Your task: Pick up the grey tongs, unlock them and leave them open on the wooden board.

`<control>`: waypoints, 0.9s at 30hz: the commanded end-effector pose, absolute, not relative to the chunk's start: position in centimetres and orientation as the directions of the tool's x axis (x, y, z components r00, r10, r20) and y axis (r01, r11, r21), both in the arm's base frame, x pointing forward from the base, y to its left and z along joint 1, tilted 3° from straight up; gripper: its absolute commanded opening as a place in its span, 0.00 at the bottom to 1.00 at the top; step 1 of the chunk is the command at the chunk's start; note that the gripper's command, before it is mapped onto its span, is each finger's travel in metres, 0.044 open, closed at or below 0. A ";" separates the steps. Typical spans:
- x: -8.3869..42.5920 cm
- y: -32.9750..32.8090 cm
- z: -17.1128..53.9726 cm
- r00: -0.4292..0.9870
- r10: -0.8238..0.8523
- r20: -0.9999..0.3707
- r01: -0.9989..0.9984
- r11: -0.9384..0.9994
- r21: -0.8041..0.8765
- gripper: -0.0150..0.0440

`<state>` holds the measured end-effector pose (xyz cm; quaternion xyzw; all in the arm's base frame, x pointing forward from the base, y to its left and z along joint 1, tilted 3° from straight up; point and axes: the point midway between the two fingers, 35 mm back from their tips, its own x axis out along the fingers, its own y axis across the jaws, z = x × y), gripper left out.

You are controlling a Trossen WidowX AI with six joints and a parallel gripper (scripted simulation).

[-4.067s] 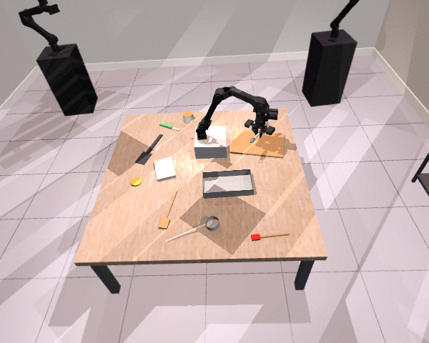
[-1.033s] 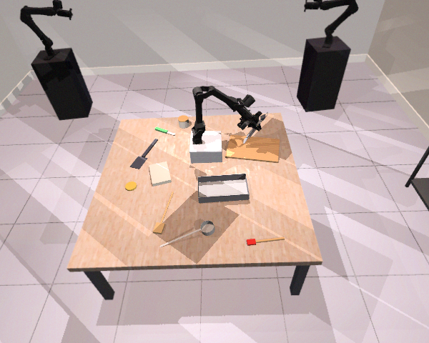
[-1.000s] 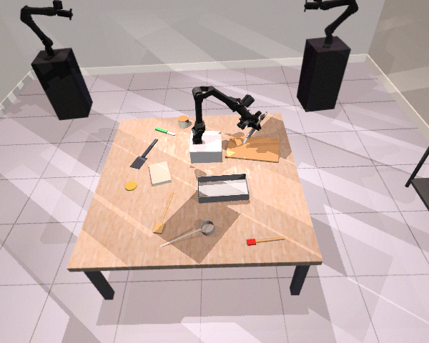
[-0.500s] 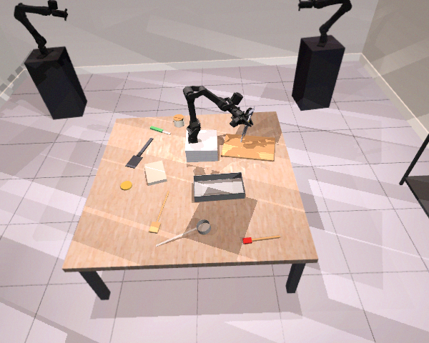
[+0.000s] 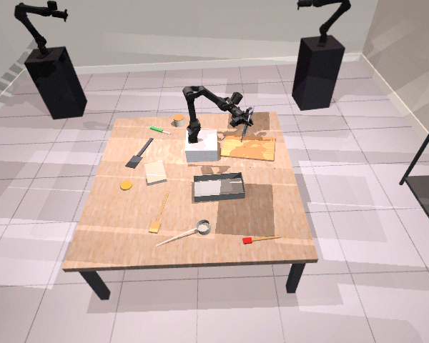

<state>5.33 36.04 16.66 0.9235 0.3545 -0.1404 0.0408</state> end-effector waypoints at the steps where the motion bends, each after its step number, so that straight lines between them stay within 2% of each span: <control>1: 5.4 36.0 16.9 0.713 0.643 -0.280 0.663 -0.748 -0.028 0.00; 17: 5.4 36.2 16.9 0.710 0.643 -0.287 0.665 -0.746 -0.025 0.00; 27: 5.9 38.2 15.8 0.662 0.629 -0.407 0.691 -0.723 0.008 0.00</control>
